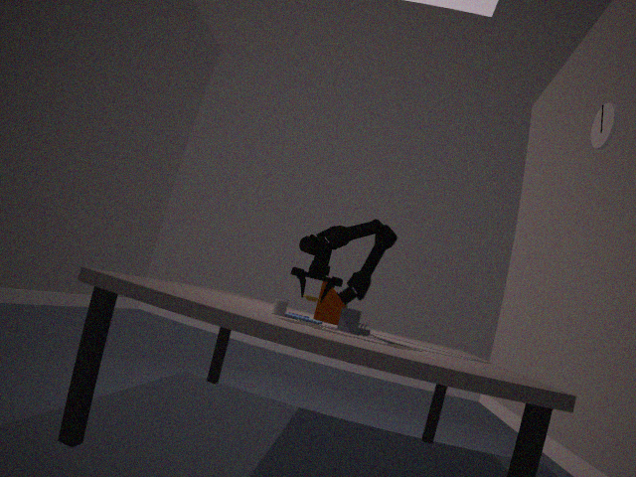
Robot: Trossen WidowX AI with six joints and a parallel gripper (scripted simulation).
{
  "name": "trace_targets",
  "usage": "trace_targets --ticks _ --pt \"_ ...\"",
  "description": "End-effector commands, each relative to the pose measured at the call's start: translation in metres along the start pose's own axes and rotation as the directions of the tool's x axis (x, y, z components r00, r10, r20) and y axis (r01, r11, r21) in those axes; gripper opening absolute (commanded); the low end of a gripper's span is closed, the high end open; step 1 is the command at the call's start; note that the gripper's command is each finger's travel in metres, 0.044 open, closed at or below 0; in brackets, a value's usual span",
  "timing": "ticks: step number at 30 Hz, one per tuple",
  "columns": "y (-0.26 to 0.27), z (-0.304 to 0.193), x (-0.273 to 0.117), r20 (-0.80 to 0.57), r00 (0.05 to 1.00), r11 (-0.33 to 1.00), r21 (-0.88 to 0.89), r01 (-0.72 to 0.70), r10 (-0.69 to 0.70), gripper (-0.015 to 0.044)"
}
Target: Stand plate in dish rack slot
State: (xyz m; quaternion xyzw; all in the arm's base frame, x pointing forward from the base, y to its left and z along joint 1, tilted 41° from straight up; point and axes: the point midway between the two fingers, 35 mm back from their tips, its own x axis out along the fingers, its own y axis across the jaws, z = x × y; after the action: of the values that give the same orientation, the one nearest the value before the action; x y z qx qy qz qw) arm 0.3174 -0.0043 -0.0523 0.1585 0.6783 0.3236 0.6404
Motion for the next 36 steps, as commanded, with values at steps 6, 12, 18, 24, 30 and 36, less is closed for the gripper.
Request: trace_targets --ticks 6,12,18,24,30,36 --pt "-0.002 0.003 -0.052 0.002 1.000 1.000 -0.009 0.007 -0.007 0.0000" --pt "-0.002 0.002 -0.079 0.002 1.000 1.000 -0.009 0.005 -0.005 0.0000" --pt "-0.003 0.002 -0.102 0.001 1.000 1.000 -0.010 0.003 -0.003 0.0000" --pt "0.004 0.002 -0.106 0.001 1.000 0.999 0.042 0.003 -0.003 0.0000" --pt "0.030 0.002 -0.109 0.001 1.000 0.968 0.249 0.005 -0.006 0.0000" --pt "0.055 0.000 -0.111 0.001 1.000 0.896 0.445 0.006 -0.008 0.0000"
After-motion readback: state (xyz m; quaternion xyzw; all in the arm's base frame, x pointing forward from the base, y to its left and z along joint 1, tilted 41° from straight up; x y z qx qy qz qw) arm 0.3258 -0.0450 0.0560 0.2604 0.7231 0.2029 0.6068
